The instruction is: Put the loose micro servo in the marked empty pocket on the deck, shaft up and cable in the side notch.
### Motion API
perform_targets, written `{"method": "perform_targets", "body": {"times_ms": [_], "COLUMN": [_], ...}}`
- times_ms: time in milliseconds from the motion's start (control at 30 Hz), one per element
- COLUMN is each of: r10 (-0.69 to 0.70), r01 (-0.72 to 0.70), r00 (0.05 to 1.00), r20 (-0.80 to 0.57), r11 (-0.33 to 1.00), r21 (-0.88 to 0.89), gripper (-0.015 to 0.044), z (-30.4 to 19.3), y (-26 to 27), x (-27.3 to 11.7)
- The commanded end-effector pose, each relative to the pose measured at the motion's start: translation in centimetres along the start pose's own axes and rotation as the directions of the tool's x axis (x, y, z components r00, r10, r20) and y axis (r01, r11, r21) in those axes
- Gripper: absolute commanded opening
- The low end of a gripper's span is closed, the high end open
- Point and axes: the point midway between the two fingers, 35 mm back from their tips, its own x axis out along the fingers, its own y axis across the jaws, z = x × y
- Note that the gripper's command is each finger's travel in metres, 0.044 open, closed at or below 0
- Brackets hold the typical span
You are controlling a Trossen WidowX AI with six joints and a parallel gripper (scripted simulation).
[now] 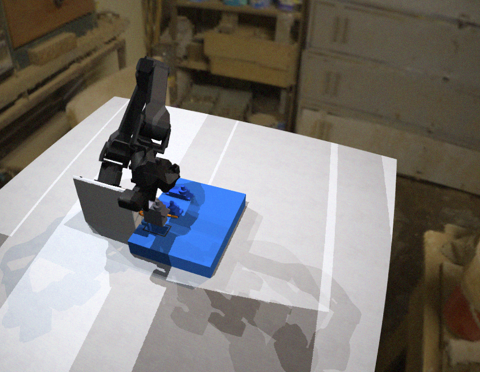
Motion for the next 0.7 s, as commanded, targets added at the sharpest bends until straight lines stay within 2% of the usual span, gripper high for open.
{"method": "perform_targets", "body": {"times_ms": [0, 667], "r10": [-0.007, -0.006], "r01": [0.007, 0.006], "r00": [1.000, 1.000], "r20": [0.001, 0.001], "r11": [1.000, 1.000], "r21": [-0.009, -0.009], "gripper": [0.0000, 0.0000], "z": [-0.1, 0.1], "y": [0.0, -0.1], "x": [0.2, 1.8]}}
